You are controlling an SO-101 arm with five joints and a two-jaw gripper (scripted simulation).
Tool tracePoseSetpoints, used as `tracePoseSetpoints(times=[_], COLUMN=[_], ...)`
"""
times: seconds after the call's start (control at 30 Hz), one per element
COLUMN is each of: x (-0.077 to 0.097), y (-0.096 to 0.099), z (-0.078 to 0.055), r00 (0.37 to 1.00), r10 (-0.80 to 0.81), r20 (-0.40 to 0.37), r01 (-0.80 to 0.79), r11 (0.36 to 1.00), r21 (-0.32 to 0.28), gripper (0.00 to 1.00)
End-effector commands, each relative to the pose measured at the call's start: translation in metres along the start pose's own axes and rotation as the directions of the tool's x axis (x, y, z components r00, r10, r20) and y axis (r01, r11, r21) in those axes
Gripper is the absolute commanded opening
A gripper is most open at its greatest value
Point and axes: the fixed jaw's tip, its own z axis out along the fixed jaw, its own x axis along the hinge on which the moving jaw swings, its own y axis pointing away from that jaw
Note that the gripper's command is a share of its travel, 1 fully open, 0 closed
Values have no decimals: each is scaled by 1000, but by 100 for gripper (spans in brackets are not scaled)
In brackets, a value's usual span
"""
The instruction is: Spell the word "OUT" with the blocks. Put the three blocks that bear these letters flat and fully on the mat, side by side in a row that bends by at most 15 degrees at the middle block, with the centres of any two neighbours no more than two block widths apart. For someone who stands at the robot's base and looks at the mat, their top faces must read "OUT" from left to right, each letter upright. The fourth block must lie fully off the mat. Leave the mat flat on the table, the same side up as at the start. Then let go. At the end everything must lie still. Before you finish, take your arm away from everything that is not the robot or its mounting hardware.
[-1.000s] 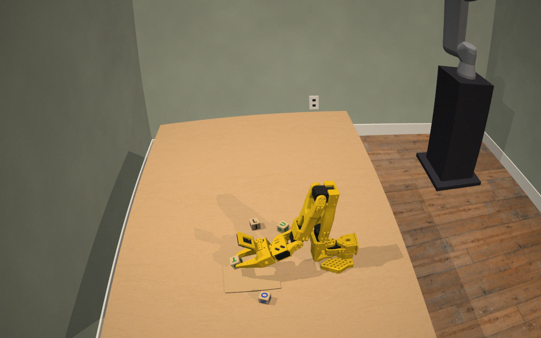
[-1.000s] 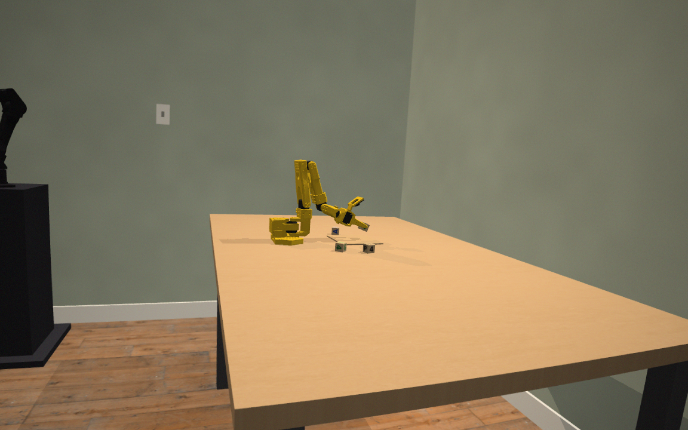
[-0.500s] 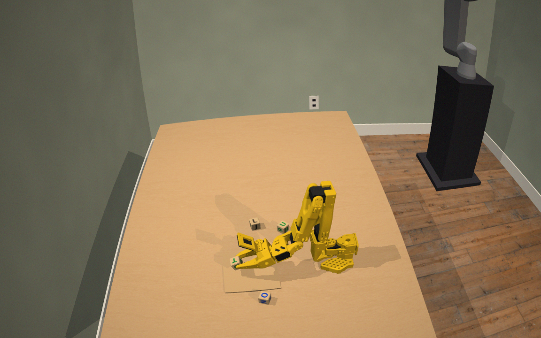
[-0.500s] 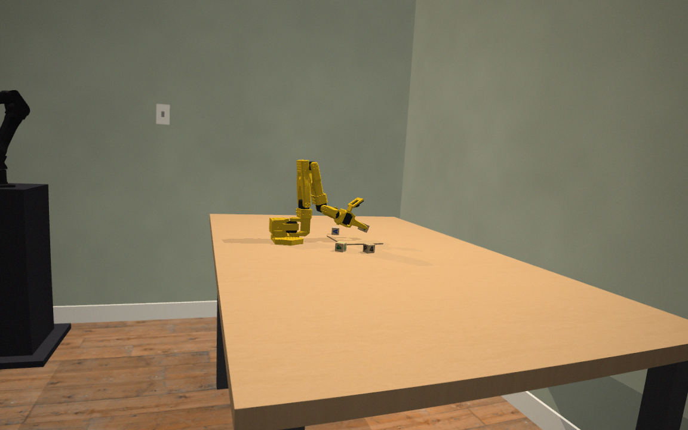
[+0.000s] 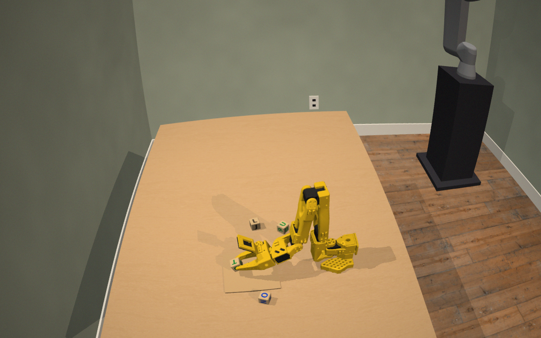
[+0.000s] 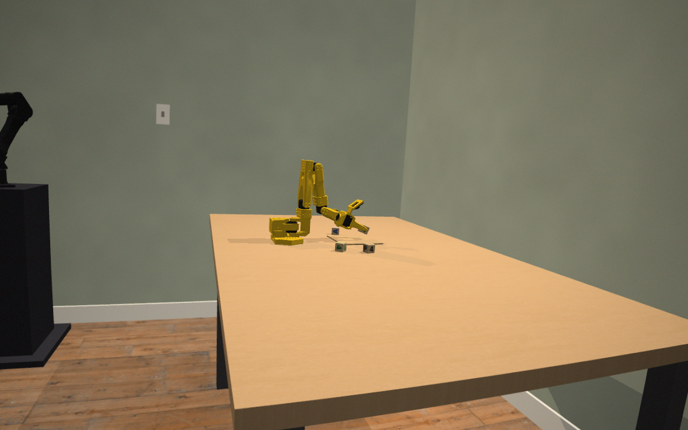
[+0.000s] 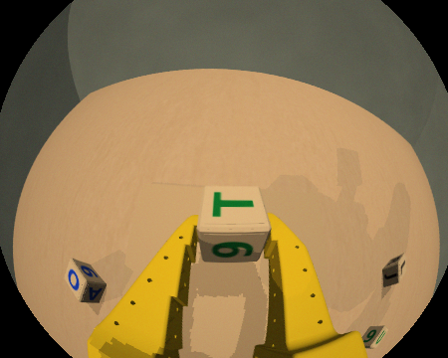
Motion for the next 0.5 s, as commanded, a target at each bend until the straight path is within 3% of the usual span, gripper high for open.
tracePoseSetpoints(times=[0.0,0.47], x=[-11,-7], y=[1,1], z=[3,4], r00=[998,998], r10=[-5,-5], r20=[62,62], r01=[5,5], r11=[1000,1000], r21=[-5,-5], gripper=[0,0])
